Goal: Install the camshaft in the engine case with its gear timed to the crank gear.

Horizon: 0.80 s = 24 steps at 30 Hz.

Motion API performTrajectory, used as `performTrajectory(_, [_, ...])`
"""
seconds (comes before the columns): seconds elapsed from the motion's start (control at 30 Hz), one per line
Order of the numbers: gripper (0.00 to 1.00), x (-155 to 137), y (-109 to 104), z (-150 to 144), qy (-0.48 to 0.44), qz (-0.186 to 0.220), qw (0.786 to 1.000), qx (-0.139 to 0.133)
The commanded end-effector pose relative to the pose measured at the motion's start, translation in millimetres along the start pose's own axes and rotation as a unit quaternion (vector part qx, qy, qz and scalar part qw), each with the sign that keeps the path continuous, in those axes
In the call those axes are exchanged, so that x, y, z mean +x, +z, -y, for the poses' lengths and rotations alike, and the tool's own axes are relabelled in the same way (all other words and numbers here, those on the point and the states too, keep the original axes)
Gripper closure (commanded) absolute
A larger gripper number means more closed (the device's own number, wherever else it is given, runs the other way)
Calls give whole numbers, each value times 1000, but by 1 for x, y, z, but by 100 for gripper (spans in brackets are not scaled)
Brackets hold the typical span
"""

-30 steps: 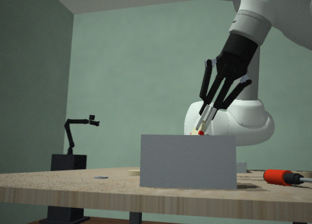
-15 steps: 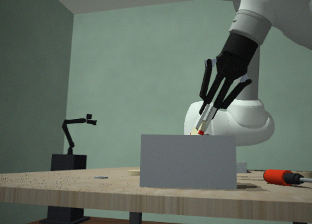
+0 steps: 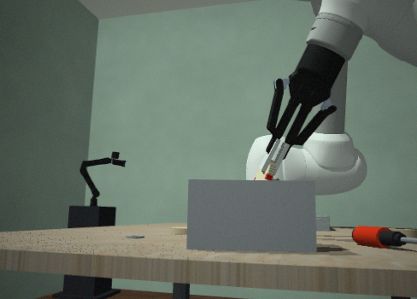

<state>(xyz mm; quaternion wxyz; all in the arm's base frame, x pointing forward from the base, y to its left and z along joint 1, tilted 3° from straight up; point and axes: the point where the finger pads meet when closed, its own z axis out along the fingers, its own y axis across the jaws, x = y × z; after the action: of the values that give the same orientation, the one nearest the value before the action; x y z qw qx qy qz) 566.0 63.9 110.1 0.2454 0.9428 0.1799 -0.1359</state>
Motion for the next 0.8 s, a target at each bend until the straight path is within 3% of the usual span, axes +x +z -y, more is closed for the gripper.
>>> performTrajectory(0.0, [95,0,0,0,0,0,1000,0])
performTrajectory(0.4, [95,1,0,-2,19,-1,1000,3])
performTrajectory(0.5, [95,3,-1,-7,86,-6,996,13])
performTrajectory(0.6, [95,8,-1,-17,204,-14,978,31])
performTrajectory(0.67, [95,8,-1,-17,204,-14,978,31])
performTrajectory(0.77, [95,15,-2,-31,324,-23,944,50])
